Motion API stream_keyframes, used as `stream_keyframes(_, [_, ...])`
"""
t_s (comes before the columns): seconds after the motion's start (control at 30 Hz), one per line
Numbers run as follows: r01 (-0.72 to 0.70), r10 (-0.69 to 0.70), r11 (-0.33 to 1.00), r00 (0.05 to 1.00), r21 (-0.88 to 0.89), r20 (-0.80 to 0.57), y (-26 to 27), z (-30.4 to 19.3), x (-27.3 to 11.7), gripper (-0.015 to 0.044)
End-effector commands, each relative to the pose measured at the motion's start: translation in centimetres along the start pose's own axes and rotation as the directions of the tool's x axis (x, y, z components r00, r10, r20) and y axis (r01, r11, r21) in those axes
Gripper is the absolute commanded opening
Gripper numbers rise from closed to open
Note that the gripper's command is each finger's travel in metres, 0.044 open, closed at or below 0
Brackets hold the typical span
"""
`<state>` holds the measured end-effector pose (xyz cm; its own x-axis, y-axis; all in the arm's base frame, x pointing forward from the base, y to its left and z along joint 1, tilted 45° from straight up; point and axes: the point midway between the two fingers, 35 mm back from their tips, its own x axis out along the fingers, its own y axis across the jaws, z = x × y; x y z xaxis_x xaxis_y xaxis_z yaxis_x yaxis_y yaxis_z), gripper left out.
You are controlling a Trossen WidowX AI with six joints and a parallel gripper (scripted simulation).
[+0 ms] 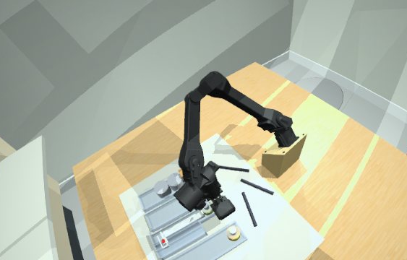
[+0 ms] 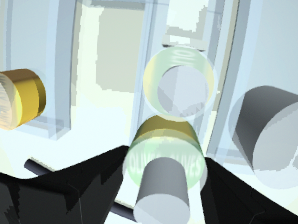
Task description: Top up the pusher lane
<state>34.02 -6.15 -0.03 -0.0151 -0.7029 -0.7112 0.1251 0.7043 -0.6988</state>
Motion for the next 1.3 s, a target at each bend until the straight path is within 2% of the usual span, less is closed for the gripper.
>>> stream_keyframes(0.0, [0.003,-0.003,1.000,1.000,0.015,0.026,-0.11,0.84,-0.41,0.0000])
stream_keyframes(1.27, [0.003,-0.003,1.000,1.000,0.015,0.026,-0.12,1.21,-0.43,0.0000])
